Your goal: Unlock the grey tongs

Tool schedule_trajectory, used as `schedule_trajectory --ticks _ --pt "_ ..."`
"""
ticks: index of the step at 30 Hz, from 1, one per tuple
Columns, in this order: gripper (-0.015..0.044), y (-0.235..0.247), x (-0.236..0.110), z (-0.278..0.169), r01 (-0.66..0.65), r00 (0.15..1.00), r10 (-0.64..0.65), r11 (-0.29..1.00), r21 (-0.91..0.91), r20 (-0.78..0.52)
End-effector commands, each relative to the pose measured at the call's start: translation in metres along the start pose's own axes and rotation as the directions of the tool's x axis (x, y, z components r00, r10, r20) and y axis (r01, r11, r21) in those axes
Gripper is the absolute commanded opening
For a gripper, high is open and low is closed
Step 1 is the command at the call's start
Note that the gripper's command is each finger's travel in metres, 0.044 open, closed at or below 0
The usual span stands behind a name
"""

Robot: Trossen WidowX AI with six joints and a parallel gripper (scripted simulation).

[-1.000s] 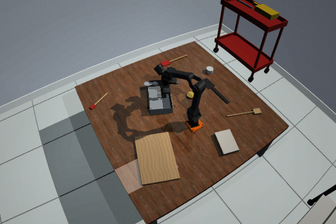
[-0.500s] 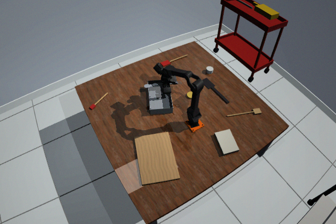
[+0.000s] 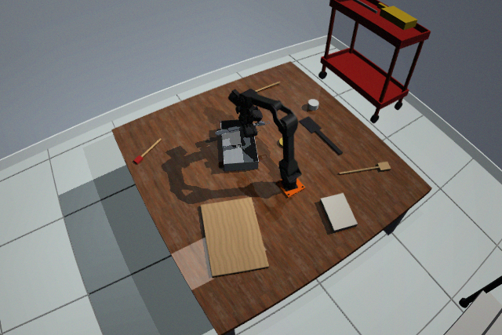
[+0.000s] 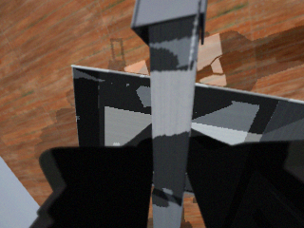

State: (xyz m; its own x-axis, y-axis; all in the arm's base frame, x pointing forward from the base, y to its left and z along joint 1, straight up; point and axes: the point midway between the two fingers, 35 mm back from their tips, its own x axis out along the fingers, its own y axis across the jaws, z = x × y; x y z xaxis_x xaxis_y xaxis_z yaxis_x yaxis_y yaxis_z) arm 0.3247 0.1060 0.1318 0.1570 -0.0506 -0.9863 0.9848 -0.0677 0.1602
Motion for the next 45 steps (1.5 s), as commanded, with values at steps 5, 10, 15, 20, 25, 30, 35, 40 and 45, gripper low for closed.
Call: schedule_trajectory --ticks 5,10,15,20,25,30,35,40,45 --pt "-0.015 -0.003 -0.004 -0.003 0.128 0.991 -0.131 0.99 -0.061 -0.041" --pt "-0.015 -0.003 -0.004 -0.003 0.131 0.99 -0.134 0.989 -0.062 -0.042" --pt "-0.015 -0.004 -0.003 -0.003 0.128 0.991 -0.131 0.989 -0.078 -0.033" --pt "-0.015 -0.007 -0.006 -0.013 0.115 0.991 -0.127 0.967 -0.228 -0.037" --pt "-0.015 -0.01 -0.009 -0.025 0.099 0.991 -0.127 0.9 -0.424 -0.039" --pt "-0.015 -0.013 -0.013 -0.036 0.078 0.991 -0.127 0.795 -0.602 -0.04" --pt "-0.015 -0.017 -0.016 -0.048 0.049 0.991 -0.126 0.655 -0.754 -0.045" --pt "-0.015 -0.021 -0.02 -0.059 0.021 0.991 -0.127 0.486 -0.874 -0.047" --pt "-0.015 -0.027 -0.023 -0.07 -0.009 0.99 -0.129 0.297 -0.955 -0.049"
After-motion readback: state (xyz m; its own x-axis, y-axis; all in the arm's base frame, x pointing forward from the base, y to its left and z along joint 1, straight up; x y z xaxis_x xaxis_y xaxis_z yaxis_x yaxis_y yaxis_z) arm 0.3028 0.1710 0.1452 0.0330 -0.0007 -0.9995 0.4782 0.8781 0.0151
